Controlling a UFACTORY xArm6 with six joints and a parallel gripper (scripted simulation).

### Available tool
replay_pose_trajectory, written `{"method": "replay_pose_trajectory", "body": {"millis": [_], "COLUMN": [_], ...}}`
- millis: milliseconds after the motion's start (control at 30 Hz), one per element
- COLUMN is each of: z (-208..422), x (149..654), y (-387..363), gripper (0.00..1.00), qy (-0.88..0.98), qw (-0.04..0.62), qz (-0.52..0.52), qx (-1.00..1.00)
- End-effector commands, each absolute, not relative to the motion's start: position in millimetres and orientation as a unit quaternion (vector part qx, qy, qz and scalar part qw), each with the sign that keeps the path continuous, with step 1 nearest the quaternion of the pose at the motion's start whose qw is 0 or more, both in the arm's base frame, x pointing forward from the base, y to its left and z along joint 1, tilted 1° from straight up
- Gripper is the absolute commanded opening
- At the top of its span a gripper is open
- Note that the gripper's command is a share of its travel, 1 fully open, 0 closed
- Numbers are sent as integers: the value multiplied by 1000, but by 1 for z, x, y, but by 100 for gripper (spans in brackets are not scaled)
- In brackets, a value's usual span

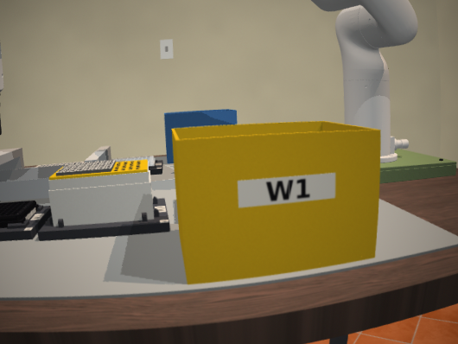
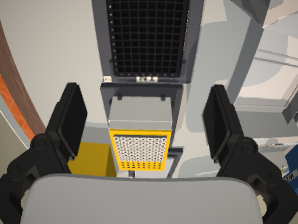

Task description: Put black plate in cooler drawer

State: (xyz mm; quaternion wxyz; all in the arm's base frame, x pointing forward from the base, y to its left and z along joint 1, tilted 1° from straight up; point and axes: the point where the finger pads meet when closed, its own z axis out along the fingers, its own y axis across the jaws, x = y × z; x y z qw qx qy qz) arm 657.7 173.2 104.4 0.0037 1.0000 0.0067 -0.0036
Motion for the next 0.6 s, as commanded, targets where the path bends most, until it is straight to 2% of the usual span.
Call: {"method": "replay_pose_trajectory", "body": {"millis": [0, 567], "z": [100, 75], "x": [659, 659], "y": [174, 173], "gripper": [100, 100], "qy": [7, 7], "qw": [3, 3], "qz": [0, 0], "qx": [1000, 1000]}}
